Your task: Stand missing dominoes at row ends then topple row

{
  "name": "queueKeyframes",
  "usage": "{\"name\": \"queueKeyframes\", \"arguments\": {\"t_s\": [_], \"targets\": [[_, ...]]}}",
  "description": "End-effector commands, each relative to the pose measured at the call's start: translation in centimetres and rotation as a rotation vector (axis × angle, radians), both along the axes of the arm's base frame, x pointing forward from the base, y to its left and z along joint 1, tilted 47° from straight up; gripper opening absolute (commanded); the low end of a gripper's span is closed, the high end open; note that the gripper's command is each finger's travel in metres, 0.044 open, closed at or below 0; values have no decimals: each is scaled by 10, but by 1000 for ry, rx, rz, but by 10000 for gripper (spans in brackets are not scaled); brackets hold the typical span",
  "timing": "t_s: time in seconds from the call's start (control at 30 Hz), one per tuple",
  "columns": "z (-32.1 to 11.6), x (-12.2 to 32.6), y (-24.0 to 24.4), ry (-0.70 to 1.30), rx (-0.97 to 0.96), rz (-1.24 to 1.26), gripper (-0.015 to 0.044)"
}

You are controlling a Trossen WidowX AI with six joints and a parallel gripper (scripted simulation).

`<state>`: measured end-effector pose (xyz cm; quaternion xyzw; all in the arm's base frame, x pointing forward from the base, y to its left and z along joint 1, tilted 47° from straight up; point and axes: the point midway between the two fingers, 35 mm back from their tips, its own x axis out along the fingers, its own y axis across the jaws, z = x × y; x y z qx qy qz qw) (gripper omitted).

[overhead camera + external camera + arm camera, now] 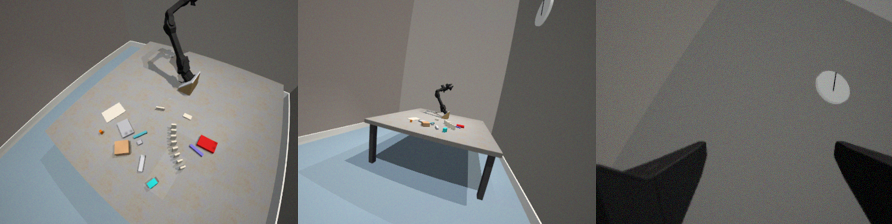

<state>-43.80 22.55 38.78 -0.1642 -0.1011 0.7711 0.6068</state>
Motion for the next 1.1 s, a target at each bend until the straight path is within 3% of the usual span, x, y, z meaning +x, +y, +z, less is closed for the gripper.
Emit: {"name": "queueKeyframes", "arguments": {"t_s": [0.0,0.27,0.57,0.83,1.07], "targets": [[-1,1,2,1,-3,-5,426],[-62,54,98,65,-114,-229,440],[-137,160,189,183,-245,-550,440],[-202,275,232,237,-342,-852,440],[-254,371,237,397,-397,-1143,440]]}}
